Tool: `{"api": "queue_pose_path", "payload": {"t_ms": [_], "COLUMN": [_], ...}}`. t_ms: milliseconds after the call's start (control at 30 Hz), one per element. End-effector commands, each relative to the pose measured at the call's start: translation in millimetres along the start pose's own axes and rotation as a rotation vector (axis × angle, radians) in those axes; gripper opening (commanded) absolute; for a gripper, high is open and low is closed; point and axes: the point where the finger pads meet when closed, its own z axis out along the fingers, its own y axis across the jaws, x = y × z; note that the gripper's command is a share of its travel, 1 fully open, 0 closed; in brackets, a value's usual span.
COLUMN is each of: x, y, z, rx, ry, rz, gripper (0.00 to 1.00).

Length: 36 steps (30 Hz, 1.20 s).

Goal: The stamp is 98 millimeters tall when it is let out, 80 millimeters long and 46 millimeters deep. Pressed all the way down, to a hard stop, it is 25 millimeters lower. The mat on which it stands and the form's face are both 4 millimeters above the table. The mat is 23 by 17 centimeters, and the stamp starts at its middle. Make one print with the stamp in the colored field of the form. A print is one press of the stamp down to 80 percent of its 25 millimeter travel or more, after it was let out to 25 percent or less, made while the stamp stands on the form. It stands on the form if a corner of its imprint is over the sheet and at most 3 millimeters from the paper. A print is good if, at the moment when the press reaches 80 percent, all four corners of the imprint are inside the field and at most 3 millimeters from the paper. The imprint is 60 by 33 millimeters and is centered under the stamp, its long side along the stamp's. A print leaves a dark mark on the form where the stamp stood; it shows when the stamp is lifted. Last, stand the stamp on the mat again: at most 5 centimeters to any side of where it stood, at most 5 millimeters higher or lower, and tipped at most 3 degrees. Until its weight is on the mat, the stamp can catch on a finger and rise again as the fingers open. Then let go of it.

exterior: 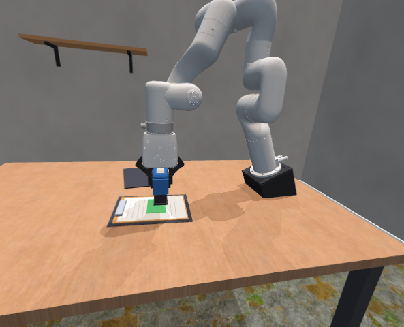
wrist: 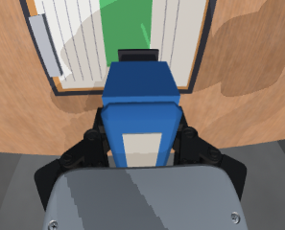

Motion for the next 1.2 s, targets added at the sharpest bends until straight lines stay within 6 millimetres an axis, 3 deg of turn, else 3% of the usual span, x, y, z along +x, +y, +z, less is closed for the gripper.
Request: {"api": "queue_pose_path", "payload": {"t_ms": [0, 300, 500, 700, 1167], "x": [-15, -12, 21, 37, 40], "y": [1, 0, -10, -15, -16], "z": [-2, -2, 2, 4, 4], "rx": [0.005, 0.005, 0.005, 0.005, 0.005], "ry": [0.015, 0.015, 0.015, 0.015, 0.015], "rz": [0.007, 0.007, 0.007, 0.007, 0.007], "gripper": [0.29, 0.29, 0.29, 0.29, 0.29]}}
